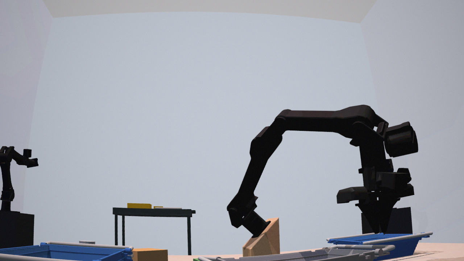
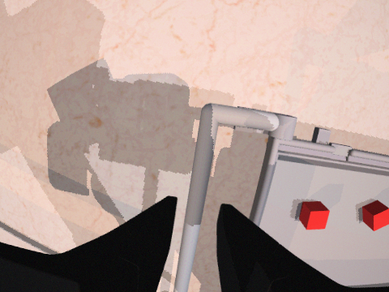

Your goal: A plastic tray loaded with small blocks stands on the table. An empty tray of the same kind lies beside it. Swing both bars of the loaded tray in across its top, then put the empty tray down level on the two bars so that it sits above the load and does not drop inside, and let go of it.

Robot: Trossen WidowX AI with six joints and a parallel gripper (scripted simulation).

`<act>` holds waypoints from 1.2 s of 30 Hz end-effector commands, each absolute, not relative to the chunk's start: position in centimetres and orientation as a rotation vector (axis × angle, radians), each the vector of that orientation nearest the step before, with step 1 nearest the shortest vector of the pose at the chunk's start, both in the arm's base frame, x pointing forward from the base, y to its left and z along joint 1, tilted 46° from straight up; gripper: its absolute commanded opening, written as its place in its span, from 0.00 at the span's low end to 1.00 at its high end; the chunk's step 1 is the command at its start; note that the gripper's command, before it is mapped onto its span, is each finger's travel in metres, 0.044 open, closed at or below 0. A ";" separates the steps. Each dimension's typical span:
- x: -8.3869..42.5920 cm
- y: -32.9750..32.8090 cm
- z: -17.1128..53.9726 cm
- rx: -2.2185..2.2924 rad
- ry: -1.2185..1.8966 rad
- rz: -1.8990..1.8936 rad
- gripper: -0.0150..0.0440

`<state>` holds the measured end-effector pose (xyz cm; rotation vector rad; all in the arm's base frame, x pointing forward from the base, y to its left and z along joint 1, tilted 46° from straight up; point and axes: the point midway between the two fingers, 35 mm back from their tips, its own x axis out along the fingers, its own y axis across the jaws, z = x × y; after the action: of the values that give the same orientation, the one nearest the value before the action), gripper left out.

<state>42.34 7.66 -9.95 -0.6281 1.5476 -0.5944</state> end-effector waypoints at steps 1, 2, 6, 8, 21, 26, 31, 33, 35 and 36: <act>42.1 6.2 -11.3 -0.631 1.560 -0.603 0.40; 42.1 5.9 -11.6 -0.631 1.560 -0.603 0.40; 41.9 4.7 -12.8 -0.632 1.560 -0.604 0.40; 41.8 4.1 -13.3 -0.632 1.560 -0.604 0.40; 42.0 4.5 -11.0 -0.632 1.560 -0.604 0.40; 42.0 4.4 -10.1 -0.633 1.560 -0.604 0.40; 42.1 4.0 -9.2 -0.633 1.560 -0.605 0.40; 42.1 3.8 -8.9 -0.633 1.560 -0.605 0.40; 42.2 3.5 -8.6 -0.633 1.560 -0.605 0.40; 42.2 3.4 -8.5 -0.633 1.560 -0.605 0.40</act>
<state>41.72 5.03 -9.74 -0.6277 1.5711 -0.5760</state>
